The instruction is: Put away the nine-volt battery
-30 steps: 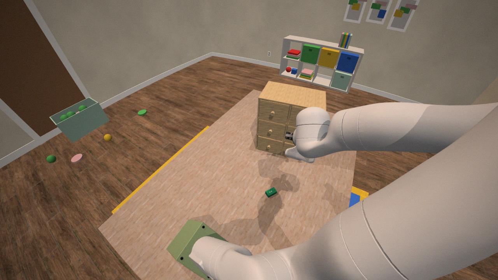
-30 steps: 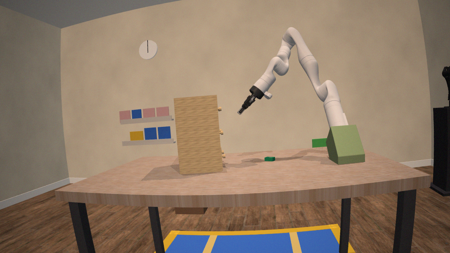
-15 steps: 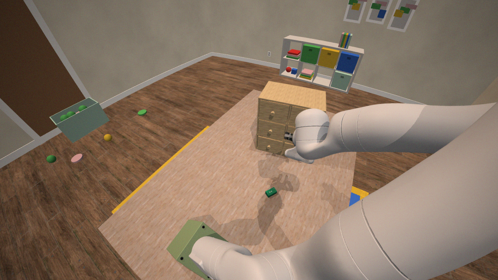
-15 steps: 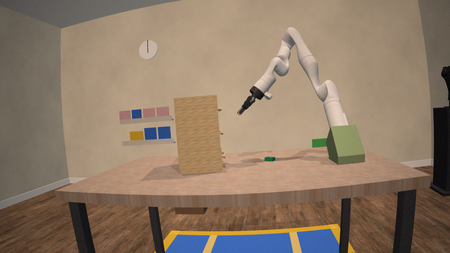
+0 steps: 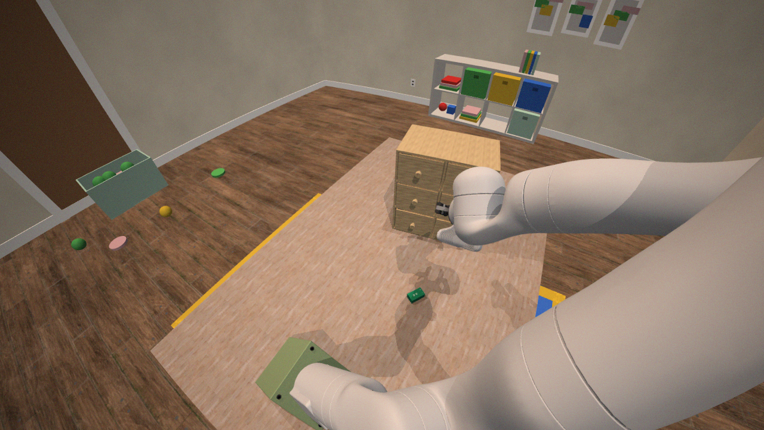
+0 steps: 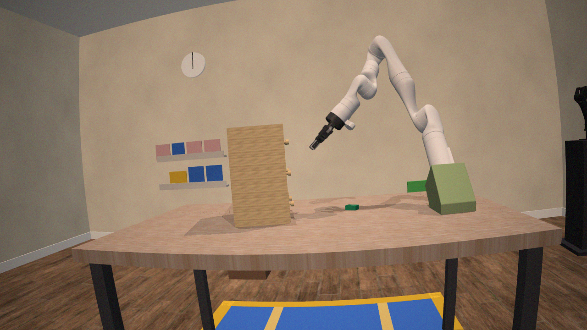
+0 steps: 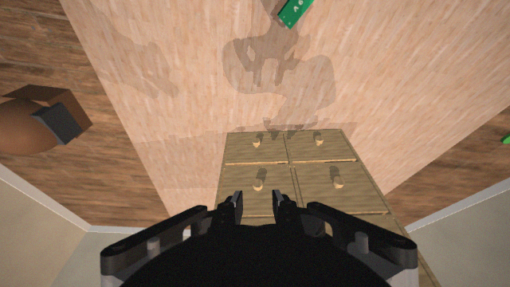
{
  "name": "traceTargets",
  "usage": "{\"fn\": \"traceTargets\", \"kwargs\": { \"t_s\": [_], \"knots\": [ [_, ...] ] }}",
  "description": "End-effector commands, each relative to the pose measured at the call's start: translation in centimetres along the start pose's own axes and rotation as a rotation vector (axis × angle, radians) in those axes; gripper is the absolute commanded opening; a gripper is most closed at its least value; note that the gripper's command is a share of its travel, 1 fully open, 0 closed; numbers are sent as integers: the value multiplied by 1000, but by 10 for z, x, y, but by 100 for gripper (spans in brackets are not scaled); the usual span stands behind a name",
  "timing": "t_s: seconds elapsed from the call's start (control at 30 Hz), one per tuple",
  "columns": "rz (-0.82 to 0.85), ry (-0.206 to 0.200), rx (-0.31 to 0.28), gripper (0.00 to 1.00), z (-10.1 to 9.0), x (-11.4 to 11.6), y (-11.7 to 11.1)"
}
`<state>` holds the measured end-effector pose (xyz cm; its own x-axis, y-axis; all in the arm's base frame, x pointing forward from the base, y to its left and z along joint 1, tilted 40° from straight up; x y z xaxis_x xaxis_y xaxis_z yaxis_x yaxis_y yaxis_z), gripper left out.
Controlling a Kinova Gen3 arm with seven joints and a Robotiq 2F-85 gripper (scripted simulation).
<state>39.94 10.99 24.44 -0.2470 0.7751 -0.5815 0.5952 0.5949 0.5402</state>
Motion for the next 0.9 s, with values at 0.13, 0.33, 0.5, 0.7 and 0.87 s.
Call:
{"fn": "traceTargets", "kwargs": {
  "t_s": [0.13,0.33,0.5,0.7,0.87],
  "knots": [
    [4,-5,-3,33,0,-1,-1],
    [4,-5,-8,33,7,0,1],
    [5,-5,-9,33,20,0,0],
    [5,-4,-9,33,35,-1,-1],
    [5,-4,-9,33,58,-1,-4]
  ]
}}
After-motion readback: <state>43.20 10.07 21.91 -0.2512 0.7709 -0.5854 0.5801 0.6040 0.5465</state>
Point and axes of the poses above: the point where the finger pads meet when closed, its own z axis out along the fingers, its own x axis across the jaws, y = z × x, the point moved 9 cm from there along -z, back along the fingers, and after that the axes turned 6 degrees about z, right-handed, at the moved point
